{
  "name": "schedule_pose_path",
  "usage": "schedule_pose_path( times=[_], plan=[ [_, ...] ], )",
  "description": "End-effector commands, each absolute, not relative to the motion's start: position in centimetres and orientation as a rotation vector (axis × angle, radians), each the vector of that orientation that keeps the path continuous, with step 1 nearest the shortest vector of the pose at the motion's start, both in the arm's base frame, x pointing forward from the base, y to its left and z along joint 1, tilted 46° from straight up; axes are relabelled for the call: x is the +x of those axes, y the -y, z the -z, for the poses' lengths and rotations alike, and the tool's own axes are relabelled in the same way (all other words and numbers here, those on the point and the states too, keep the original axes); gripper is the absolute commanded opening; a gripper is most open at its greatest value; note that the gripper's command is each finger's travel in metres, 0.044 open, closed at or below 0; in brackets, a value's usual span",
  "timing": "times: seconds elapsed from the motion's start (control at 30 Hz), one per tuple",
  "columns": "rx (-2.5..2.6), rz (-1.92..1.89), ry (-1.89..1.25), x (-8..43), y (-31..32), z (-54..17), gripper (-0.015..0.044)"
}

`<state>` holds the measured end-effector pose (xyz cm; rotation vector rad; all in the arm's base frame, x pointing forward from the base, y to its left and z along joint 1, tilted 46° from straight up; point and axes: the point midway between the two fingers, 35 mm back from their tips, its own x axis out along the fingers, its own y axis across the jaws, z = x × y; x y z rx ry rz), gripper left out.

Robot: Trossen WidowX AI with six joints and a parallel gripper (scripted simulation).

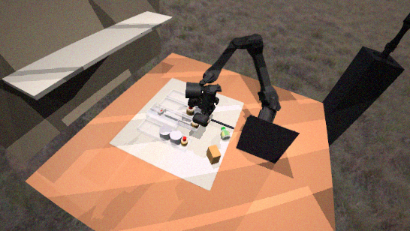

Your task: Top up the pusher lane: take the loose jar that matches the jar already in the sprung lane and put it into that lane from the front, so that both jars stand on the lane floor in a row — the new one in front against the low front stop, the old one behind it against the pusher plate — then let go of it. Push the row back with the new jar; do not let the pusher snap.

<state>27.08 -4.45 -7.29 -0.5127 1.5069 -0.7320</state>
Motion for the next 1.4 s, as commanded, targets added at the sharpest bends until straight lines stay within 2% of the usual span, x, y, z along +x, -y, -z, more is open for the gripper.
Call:
schedule_pose_path(
  times=[0.0,0.47,1.37],
  plan=[
    [-0.52,0.739,-1.506,27.3,6.7,7.3,0.0],
    [-0.522,0.744,-1.505,27.1,9.2,9.0,0.0],
    [-0.522,0.744,-1.504,27.9,9.4,9.0,0.0]
  ],
)
